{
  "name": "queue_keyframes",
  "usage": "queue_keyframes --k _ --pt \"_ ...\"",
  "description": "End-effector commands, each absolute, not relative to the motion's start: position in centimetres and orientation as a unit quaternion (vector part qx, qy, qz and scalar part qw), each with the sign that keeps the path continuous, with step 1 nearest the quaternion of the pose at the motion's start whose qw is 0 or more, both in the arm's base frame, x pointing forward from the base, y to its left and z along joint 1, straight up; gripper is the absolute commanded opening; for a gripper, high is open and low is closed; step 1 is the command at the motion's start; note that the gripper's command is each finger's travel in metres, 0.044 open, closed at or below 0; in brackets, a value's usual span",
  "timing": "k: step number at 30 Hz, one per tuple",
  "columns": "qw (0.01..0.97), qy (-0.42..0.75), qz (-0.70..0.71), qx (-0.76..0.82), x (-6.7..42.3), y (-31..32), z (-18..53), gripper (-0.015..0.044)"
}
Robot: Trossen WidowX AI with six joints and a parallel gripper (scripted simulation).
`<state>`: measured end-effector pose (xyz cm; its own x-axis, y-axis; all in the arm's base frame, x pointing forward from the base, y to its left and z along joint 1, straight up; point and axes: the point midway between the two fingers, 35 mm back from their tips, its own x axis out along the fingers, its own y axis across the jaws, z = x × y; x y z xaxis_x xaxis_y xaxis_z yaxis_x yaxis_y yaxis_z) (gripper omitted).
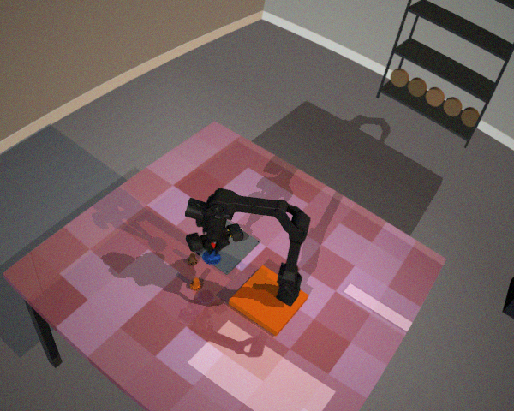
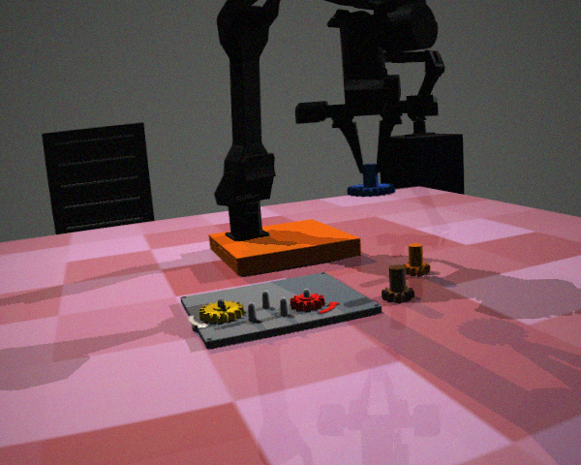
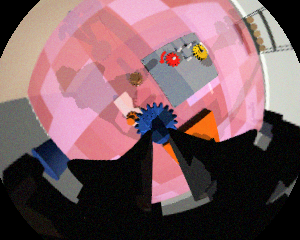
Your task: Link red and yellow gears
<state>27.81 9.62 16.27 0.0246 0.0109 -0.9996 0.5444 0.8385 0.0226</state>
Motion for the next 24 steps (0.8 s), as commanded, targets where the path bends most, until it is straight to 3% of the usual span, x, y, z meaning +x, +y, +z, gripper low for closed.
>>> queue_keyframes --k 1,24 --pt "0.686 0.67 -0.196 0.206 28.4 8.8 15.9 0.0" --pt "0.686 0.667 -0.2 0.211 30.8 4.1 14.4 0.0"
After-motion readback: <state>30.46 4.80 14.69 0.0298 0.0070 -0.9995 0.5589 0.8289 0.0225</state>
